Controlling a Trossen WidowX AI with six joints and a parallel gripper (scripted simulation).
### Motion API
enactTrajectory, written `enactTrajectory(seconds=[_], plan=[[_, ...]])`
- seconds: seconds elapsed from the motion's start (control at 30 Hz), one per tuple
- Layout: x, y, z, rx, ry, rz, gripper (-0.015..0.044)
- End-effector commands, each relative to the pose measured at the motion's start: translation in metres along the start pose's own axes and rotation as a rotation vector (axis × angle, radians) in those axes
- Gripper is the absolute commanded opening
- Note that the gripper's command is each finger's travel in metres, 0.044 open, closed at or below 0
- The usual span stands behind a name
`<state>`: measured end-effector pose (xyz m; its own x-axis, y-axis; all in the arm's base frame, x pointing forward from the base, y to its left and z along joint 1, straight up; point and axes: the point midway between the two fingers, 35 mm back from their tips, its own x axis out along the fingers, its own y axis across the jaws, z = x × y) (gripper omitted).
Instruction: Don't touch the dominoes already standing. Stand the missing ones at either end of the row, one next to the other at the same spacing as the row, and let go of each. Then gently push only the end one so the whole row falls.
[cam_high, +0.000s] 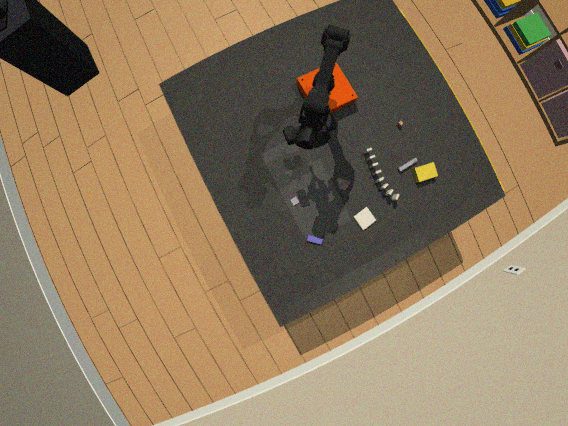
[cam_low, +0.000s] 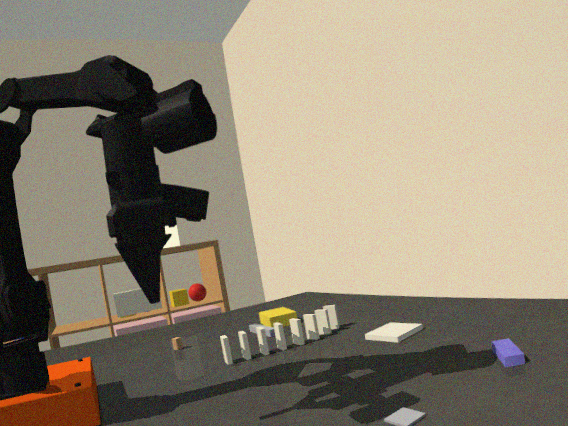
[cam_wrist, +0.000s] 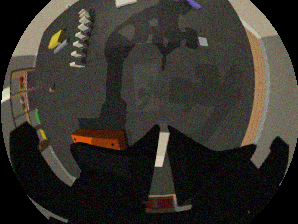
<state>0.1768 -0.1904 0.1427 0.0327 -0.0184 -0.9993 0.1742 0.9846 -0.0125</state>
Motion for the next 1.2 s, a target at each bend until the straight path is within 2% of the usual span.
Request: enactTrajectory(seconds=[0.0,0.57,1.17], plan=[[0.01,-0.005,0.006,0.029,-0.053,0.011,0.0024],[0.055,-0.046,0.041,0.202,-0.41,0.031,0.0024],[0.074,-0.079,0.051,0.306,-0.782,0.044,0.0024]])
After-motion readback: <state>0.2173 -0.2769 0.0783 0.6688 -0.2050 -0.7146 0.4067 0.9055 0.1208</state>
